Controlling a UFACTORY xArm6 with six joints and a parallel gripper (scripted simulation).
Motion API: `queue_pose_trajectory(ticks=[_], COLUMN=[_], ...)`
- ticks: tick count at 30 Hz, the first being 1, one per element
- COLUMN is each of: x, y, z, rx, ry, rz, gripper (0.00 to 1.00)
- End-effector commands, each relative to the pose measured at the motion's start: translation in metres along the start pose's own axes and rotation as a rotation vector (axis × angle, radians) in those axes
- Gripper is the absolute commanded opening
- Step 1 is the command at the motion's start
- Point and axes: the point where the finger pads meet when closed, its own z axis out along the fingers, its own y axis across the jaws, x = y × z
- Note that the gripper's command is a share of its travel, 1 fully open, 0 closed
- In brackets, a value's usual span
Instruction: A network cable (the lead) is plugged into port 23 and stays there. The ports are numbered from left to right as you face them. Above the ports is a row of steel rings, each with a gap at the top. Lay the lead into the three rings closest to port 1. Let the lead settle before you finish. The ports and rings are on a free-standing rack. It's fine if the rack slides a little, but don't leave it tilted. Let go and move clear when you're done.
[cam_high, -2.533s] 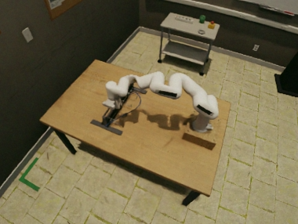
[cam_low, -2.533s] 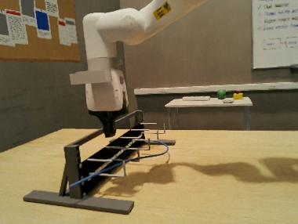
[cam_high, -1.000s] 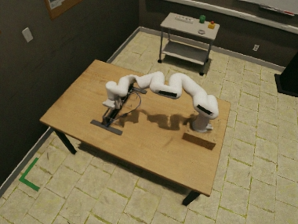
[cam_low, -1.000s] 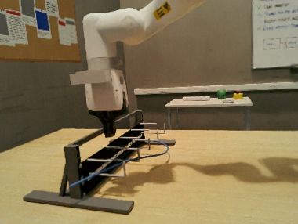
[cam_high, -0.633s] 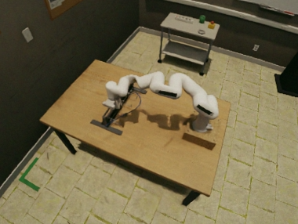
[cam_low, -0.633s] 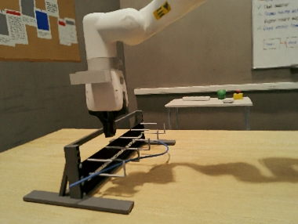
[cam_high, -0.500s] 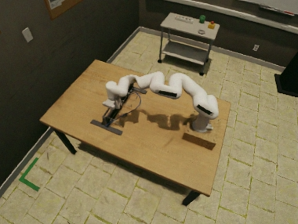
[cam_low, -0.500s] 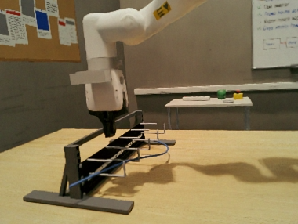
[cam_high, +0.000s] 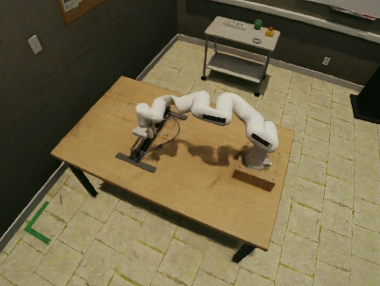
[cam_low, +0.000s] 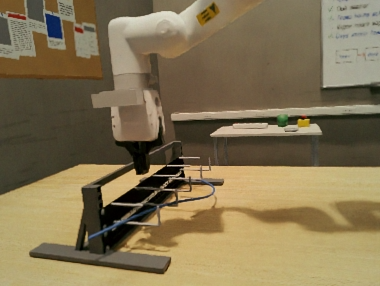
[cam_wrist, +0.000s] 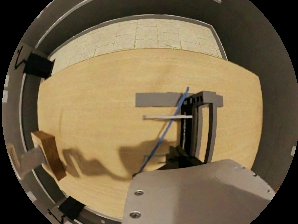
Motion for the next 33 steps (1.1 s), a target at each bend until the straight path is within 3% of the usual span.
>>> queue_pose_trajectory(ticks=[1, 6, 7, 21, 30, 31, 33], x=[-0.041, -0.061, -0.082, -0.164, -0.196, -0.196, -0.196], y=[-0.006, -0.011, -0.019, -0.066, -0.095, -0.095, -0.095], z=[-0.005, -0.005, -0.006, -0.004, -0.002, -0.002, -0.002], rx=[-0.007, -0.007, -0.007, -0.007, -0.007, -0.007, -0.007], ry=[0.002, 0.002, 0.001, 0.002, 0.002, 0.002, 0.002], rz=[0.008, 0.01, 0.012, 0.022, 0.027, 0.027, 0.027], gripper=[0.0, 0.0, 0.0, 0.0, 0.0, 0.33, 0.33])
